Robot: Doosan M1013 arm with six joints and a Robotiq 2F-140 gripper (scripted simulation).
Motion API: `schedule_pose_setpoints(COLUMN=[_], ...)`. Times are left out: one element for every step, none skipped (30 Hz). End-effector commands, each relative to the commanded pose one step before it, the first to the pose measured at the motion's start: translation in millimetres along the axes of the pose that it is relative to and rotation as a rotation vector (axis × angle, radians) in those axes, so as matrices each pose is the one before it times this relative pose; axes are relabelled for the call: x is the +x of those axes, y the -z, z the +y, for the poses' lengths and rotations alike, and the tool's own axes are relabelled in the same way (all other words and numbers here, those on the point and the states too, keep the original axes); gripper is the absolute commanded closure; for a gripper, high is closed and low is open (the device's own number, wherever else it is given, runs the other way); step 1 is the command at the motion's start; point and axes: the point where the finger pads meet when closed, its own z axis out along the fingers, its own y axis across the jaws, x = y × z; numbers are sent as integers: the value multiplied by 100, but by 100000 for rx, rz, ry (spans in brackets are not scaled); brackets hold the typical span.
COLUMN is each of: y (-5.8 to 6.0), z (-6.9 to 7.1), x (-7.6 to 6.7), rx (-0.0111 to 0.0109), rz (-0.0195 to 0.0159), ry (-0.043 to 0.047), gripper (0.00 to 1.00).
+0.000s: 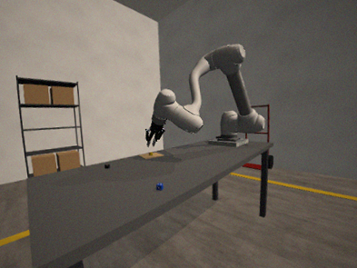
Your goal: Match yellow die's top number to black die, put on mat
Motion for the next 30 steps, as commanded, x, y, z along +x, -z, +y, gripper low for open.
schedule_pose_setpoints(y=[-117,-107,-112,-117,-122,-126,-129,-133,-135,-137,-139,-139,-140,-140,-140,0,0,-139,-137,-136,-133,-130,-127,-123,-119,-115,-110,-105,-99,-94], z=[-3,0,0,0,0,0,0,0,0,0,0,0,0,0,0,0,0,0,0,0,0,0,0,0,0,0,0,0,0,0], x=[-120,-107,-112,-117,-122,-126,-129,-133,-135,-137,-139,-139,-140,-140,-140,0,0,-139,-137,-136,-133,-130,-127,-123,-119,-115,-110,-105,-99,-94], rx=[12,0,0,0,0,0,0,0,0,0,0,0,0,0,0,0,0,0,0,0,0,0,0,0,0,0,0,0,0,0], rz=[-16,0,0,0,0,0,0,0,0,0,0,0,0,0,0,0,0,0,0,0,0,0,0,0,0,0,0,0,0,0], ry=[-9,0,0,0,0,0,0,0,0,0,0,0,0,0,0,0,0,0,0,0,0,0,0,0,0,0,0,0,0,0], gripper=[71,71,71,71,71,71,71,71,71,71,71,71,71,71,71,71,71,71,71,71,71,71,71,71,71,71,71,71,71,71])
